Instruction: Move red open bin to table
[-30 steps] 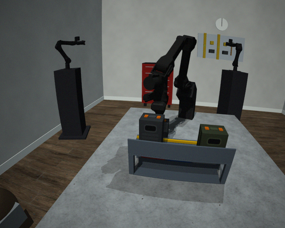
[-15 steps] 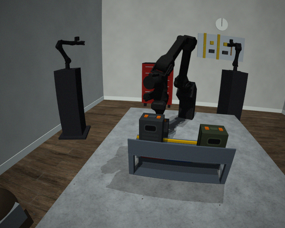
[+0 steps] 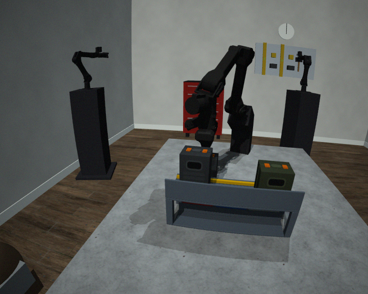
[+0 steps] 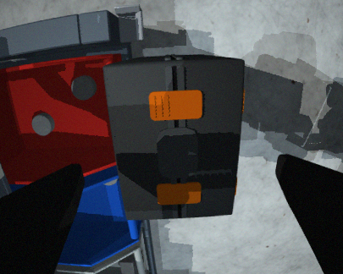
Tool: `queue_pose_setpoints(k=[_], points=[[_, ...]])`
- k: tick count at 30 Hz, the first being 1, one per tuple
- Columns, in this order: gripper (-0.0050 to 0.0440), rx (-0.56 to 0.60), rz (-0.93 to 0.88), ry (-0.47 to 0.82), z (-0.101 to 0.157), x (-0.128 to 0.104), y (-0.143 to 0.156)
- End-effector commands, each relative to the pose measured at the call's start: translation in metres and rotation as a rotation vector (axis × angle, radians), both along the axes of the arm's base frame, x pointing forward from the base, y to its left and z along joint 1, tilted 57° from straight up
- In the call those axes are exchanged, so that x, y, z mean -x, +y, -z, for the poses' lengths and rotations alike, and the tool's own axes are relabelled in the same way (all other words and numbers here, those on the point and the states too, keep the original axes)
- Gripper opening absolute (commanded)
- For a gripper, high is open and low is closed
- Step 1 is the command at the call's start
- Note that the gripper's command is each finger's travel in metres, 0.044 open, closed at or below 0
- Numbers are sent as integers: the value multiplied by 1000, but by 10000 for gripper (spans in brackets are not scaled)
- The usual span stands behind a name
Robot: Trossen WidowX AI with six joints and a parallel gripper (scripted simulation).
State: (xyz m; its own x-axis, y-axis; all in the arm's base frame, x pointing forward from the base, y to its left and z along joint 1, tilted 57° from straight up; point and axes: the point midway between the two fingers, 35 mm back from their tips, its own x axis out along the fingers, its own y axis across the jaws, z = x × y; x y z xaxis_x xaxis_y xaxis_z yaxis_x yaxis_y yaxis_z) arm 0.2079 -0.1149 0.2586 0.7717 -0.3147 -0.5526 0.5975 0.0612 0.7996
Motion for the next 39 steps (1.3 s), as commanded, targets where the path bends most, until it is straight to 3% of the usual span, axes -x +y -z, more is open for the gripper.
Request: queue_pose_setpoints(k=[1, 39], points=[[440, 15, -3, -18, -7, 1, 2], [440, 15, -3, -18, 2, -13, -4]])
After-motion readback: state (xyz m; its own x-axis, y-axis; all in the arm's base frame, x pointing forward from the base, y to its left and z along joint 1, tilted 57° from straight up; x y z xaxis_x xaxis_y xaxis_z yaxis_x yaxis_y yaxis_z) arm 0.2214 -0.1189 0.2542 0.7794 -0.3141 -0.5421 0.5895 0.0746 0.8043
